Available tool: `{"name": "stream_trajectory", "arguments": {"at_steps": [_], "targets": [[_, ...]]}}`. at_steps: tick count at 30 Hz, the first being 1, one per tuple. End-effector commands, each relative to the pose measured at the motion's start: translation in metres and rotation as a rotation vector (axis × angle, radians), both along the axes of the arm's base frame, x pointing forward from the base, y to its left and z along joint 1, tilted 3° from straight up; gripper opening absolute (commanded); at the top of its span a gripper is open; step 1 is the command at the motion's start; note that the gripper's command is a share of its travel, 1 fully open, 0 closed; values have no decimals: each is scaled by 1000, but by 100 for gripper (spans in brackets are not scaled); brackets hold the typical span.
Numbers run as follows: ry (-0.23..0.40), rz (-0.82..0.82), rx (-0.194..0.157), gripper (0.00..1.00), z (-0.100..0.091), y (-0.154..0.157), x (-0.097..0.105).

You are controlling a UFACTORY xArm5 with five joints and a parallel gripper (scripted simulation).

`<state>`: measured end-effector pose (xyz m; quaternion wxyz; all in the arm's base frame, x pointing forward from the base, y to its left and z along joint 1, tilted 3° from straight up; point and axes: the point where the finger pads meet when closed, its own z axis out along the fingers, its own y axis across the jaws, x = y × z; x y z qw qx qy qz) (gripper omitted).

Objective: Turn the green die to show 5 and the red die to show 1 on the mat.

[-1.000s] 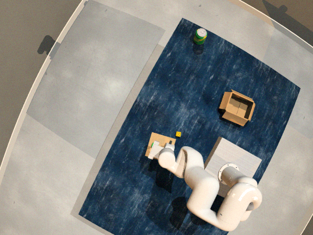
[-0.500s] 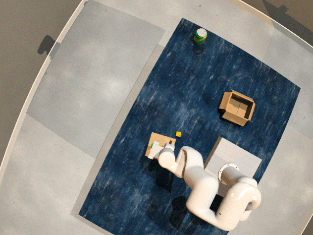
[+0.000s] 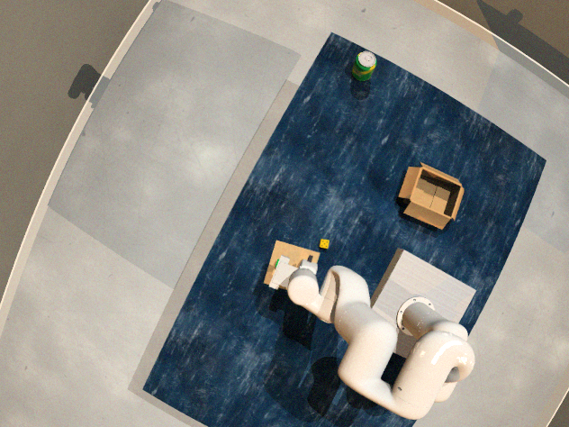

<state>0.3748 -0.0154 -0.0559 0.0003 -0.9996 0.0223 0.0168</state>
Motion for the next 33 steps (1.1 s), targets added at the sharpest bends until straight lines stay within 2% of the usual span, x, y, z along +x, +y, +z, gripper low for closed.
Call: {"name": "stream_trajectory", "arguments": {"at_steps": [1,22,23,25,26,28,29,31,32,33], "targets": [[-3,0,0,21,1,0,1],[-3,0,0,21,1,0,1],[-3,0,0,25,1,0,1],[-3,0,0,25,1,0,1],[-3,0,0,29,1,0,1],[-3,0,0,29,1,0,1],[-3,0,0,33,1,0,1],[-3,0,0,33,1,0,1],[-3,0,0,37,1,0,1],[-3,0,0,37,1,0,1]]}}
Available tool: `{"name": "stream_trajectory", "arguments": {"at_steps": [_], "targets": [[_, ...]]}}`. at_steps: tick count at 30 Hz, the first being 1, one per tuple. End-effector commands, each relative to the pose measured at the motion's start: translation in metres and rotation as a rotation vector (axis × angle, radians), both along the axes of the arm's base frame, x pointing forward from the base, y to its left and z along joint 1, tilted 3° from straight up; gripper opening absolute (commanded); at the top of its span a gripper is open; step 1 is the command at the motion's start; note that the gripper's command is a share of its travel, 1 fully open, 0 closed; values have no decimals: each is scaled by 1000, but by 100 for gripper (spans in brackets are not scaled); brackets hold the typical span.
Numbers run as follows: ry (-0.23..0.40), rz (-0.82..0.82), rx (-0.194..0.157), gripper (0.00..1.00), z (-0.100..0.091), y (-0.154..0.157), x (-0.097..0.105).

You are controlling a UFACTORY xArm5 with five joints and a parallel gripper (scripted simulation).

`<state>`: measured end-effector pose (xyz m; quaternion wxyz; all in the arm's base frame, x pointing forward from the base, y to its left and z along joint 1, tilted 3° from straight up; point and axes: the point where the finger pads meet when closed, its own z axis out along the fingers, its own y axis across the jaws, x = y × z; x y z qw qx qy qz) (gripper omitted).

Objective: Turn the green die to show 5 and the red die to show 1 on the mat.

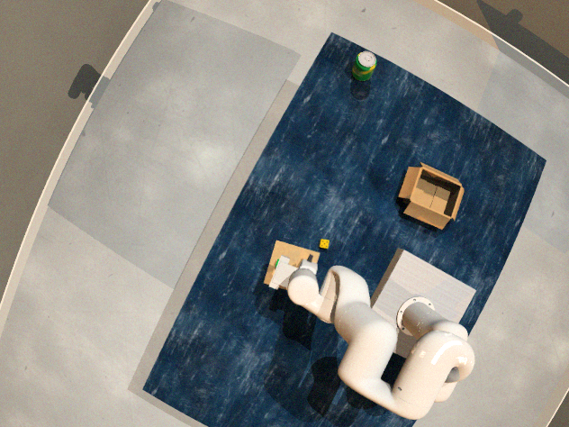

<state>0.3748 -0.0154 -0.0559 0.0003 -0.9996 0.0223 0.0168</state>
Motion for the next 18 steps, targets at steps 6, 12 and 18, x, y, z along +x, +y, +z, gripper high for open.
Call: {"name": "stream_trajectory", "arguments": {"at_steps": [6,12,18], "targets": [[-3,0,0,42,1,0,1],[-3,0,0,42,1,0,1],[-3,0,0,42,6,0,1]]}}
